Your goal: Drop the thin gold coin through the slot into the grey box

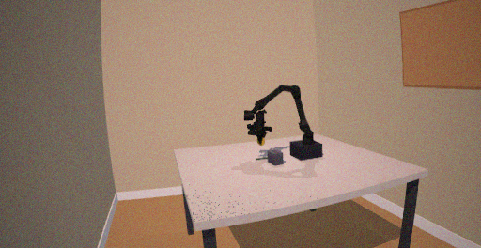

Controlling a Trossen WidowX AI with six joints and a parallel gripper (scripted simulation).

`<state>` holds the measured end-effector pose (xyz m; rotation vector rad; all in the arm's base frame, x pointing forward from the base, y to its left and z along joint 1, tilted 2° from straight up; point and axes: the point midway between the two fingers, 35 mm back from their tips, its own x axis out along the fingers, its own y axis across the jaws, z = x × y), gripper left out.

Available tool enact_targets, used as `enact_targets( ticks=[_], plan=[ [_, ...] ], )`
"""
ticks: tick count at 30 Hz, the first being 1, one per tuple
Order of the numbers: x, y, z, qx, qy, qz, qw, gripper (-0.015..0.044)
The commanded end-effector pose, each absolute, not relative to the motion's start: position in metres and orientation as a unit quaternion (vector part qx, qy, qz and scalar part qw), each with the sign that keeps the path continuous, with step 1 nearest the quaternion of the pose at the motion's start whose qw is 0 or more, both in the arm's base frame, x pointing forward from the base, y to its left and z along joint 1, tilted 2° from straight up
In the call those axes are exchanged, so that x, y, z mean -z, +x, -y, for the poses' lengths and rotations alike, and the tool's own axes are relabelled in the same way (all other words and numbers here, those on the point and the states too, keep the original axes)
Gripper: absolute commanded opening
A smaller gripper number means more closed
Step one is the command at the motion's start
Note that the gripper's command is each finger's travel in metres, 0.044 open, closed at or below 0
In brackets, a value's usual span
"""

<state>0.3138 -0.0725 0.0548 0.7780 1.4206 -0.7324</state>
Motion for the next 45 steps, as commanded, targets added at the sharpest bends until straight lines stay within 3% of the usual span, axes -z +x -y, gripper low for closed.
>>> enact_targets(
  ticks=[1, 10, 45],
  plan=[
    [-0.055, 0.316, 0.072, 0.362, 0.384, -0.597, 0.604, 0.0000],
    [-0.056, 0.318, 0.071, 0.444, 0.467, -0.539, 0.543, 0.0000],
    [-0.058, 0.293, 0.003, 0.445, 0.469, -0.540, 0.540, 0.0000]
  ],
)
